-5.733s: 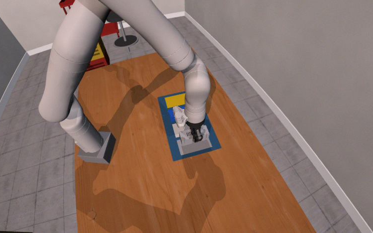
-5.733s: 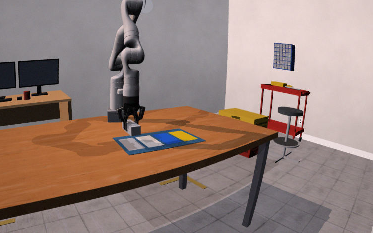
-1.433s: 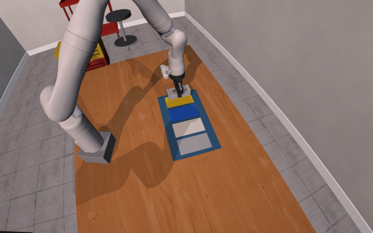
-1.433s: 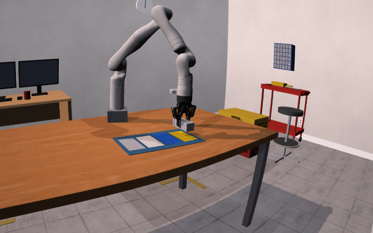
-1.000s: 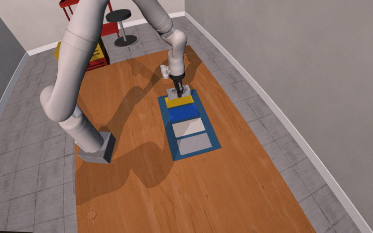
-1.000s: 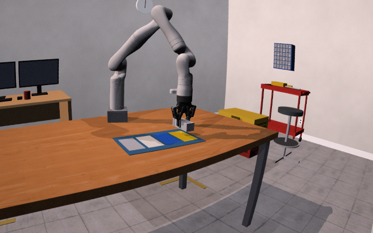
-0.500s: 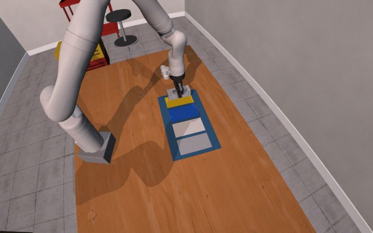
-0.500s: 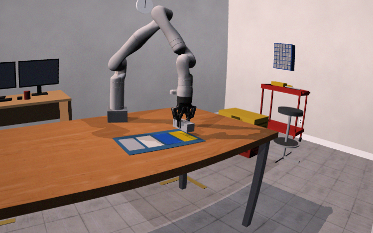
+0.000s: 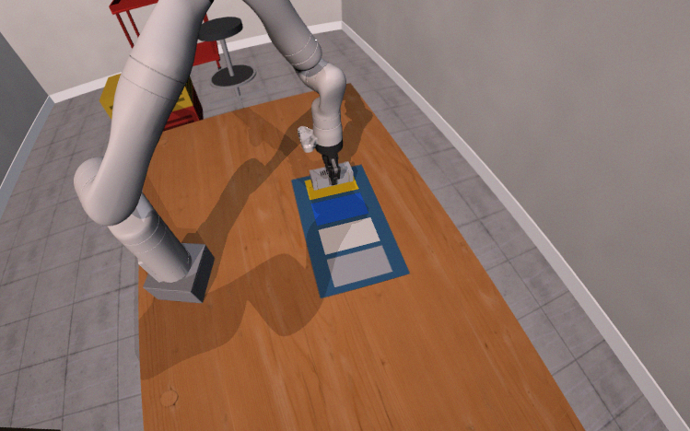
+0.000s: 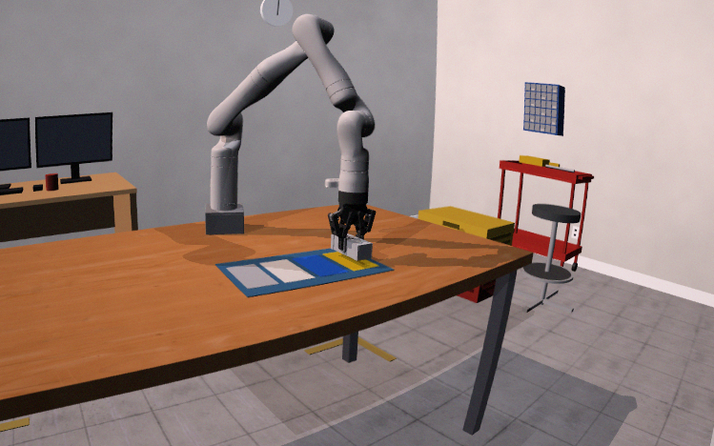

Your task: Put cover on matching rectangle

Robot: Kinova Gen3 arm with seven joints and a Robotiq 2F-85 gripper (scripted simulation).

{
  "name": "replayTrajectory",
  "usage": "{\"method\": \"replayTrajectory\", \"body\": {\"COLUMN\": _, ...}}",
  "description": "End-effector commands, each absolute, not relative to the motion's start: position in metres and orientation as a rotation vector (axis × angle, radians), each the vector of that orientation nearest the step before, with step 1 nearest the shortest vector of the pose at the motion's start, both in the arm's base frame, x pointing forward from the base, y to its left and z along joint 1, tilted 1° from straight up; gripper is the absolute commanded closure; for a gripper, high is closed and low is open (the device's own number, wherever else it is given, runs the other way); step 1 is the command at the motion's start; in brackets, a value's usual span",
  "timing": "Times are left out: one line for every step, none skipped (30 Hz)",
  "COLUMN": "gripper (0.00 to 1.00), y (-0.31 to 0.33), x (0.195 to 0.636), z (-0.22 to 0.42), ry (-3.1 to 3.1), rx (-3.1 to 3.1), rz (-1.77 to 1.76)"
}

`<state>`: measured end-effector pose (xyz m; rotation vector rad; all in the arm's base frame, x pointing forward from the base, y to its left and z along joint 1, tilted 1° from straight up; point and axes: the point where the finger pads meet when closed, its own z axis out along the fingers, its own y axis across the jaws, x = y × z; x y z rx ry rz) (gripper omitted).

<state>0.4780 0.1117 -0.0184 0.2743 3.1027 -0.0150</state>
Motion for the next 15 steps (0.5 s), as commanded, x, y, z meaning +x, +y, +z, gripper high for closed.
{"method": "replayTrajectory", "body": {"gripper": 1.00, "y": 0.1124, "x": 0.4801, "z": -0.0243, "ry": 3.099, "rx": 0.290, "rz": -0.011}}
{"method": "replayTrajectory", "body": {"gripper": 1.00, "y": 0.1124, "x": 0.4800, "z": -0.0252, "ry": 3.100, "rx": 0.290, "rz": -0.011}}
{"method": "replayTrajectory", "body": {"gripper": 1.00, "y": 0.1124, "x": 0.4800, "z": -0.0252, "ry": 3.100, "rx": 0.290, "rz": -0.011}}
{"method": "replayTrajectory", "body": {"gripper": 1.00, "y": 0.1124, "x": 0.4800, "z": -0.0252, "ry": 3.100, "rx": 0.290, "rz": -0.011}}
{"method": "replayTrajectory", "body": {"gripper": 1.00, "y": 0.1120, "x": 0.4778, "z": -0.0261, "ry": 3.106, "rx": 0.291, "rz": -0.014}}
{"method": "replayTrajectory", "body": {"gripper": 1.00, "y": 0.1122, "x": 0.4786, "z": -0.0267, "ry": 3.104, "rx": 0.290, "rz": -0.013}}
{"method": "replayTrajectory", "body": {"gripper": 1.00, "y": 0.1123, "x": 0.4793, "z": -0.0272, "ry": 3.102, "rx": 0.290, "rz": -0.012}}
{"method": "replayTrajectory", "body": {"gripper": 1.00, "y": 0.1123, "x": 0.4794, "z": -0.0275, "ry": 3.101, "rx": 0.290, "rz": -0.012}}
{"method": "replayTrajectory", "body": {"gripper": 1.00, "y": 0.1122, "x": 0.4791, "z": -0.0278, "ry": 3.103, "rx": 0.290, "rz": -0.012}}
{"method": "replayTrajectory", "body": {"gripper": 1.00, "y": 0.1122, "x": 0.4787, "z": -0.0279, "ry": 3.104, "rx": 0.290, "rz": -0.013}}
{"method": "replayTrajectory", "body": {"gripper": 1.00, "y": 0.1121, "x": 0.4786, "z": -0.0280, "ry": 3.104, "rx": 0.290, "rz": -0.013}}
{"method": "replayTrajectory", "body": {"gripper": 1.00, "y": 0.1121, "x": 0.4786, "z": -0.0280, "ry": 3.104, "rx": 0.290, "rz": -0.013}}
{"method": "replayTrajectory", "body": {"gripper": 1.00, "y": 0.1121, "x": 0.4786, "z": -0.0280, "ry": 3.104, "rx": 0.290, "rz": -0.013}}
{"method": "replayTrajectory", "body": {"gripper": 1.00, "y": 0.1121, "x": 0.4786, "z": -0.0280, "ry": 3.104, "rx": 0.290, "rz": -0.013}}
{"method": "replayTrajectory", "body": {"gripper": 1.00, "y": 0.1121, "x": 0.4786, "z": -0.0280, "ry": 3.104, "rx": 0.290, "rz": -0.013}}
